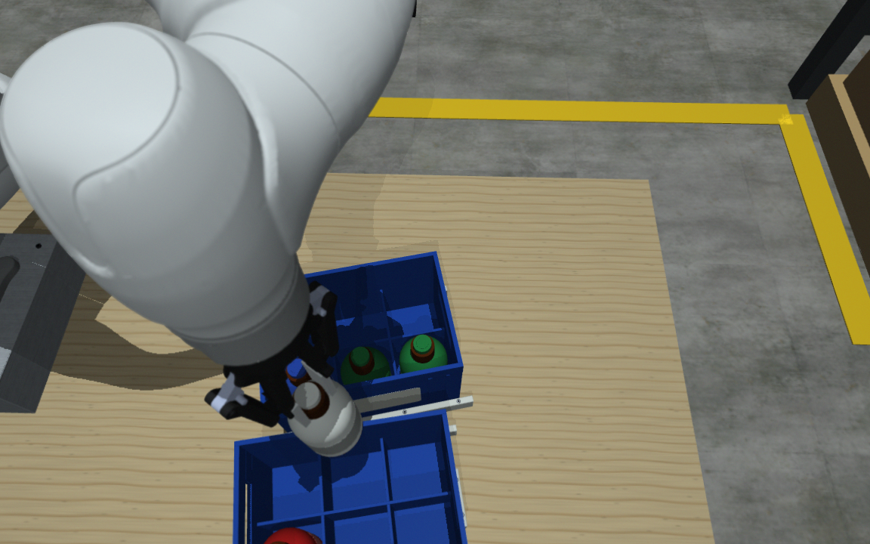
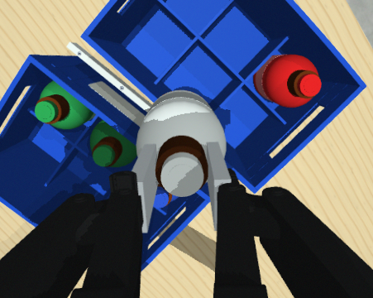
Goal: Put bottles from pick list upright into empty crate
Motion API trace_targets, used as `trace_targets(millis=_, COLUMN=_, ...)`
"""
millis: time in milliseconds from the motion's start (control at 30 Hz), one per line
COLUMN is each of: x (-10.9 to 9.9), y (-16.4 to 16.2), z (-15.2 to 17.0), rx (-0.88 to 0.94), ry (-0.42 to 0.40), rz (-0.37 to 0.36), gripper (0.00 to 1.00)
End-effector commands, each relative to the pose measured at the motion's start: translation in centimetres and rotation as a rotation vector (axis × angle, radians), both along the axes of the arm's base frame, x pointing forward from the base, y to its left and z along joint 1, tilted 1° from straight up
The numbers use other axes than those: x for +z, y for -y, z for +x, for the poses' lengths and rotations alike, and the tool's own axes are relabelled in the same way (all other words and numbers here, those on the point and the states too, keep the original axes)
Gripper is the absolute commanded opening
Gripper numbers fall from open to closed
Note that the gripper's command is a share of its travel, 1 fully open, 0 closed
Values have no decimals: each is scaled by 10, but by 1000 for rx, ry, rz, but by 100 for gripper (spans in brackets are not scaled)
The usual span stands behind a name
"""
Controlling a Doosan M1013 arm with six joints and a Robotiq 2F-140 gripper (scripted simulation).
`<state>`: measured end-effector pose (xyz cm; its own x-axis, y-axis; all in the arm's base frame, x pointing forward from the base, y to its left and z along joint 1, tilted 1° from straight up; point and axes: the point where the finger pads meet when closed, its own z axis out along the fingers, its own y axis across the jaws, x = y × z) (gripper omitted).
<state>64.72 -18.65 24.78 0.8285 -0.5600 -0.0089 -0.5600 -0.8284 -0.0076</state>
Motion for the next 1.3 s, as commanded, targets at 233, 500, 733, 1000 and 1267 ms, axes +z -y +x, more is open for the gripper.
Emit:
trace_targets(millis=233, x=0, y=-17, z=-8, rx=0, ry=0, rz=0, gripper=0)
trace_targets(millis=500, x=0, y=-27, z=-13, rx=0, ry=0, rz=0, gripper=0)
trace_targets(millis=733, x=1, y=-40, z=-20, rx=0, ry=0, rz=0, gripper=0)
trace_targets(millis=1000, x=1, y=-51, z=-25, rx=0, ry=0, rz=0, gripper=0)
trace_targets(millis=1267, x=1, y=-65, z=-32, rx=0, ry=0, rz=0, gripper=0)
